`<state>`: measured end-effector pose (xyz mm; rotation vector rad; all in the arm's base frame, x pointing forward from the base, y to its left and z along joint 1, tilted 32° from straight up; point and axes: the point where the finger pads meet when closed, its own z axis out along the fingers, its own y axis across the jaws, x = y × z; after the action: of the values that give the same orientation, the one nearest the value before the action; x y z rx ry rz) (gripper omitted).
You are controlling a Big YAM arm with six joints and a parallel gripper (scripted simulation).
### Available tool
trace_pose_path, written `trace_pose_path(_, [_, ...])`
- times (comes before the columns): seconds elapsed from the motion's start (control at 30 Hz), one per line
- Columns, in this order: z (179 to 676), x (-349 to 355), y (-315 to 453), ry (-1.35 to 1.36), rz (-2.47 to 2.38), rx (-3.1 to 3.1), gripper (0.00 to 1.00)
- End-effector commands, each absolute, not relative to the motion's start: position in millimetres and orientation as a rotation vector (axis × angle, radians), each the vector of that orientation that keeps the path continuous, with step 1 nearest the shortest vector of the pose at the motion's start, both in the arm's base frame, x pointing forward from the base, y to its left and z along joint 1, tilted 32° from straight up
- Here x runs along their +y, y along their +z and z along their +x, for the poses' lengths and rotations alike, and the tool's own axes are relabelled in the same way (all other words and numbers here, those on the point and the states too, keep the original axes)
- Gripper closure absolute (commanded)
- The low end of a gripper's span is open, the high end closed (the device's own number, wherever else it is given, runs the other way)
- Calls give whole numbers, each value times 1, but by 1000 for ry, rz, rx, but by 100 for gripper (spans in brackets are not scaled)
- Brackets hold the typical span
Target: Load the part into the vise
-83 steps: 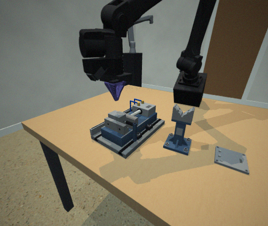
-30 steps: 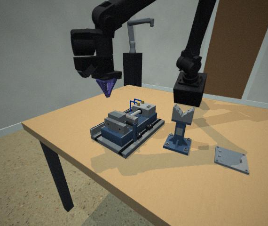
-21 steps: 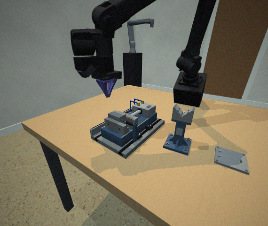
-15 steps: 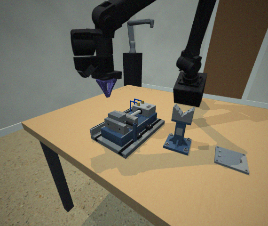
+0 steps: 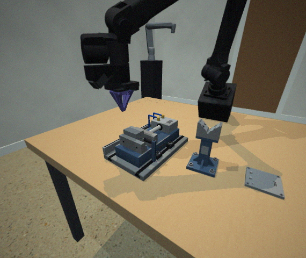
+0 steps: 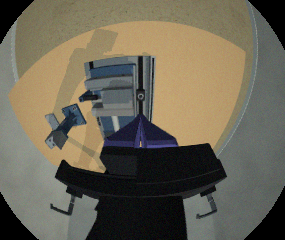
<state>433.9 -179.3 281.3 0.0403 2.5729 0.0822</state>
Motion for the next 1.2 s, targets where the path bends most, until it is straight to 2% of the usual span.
trace_pose_path(0.0, [444,-173,271,94,22,2582,100])
trace_pose_path(1.17, [467,-171,235,95,27,2582,100])
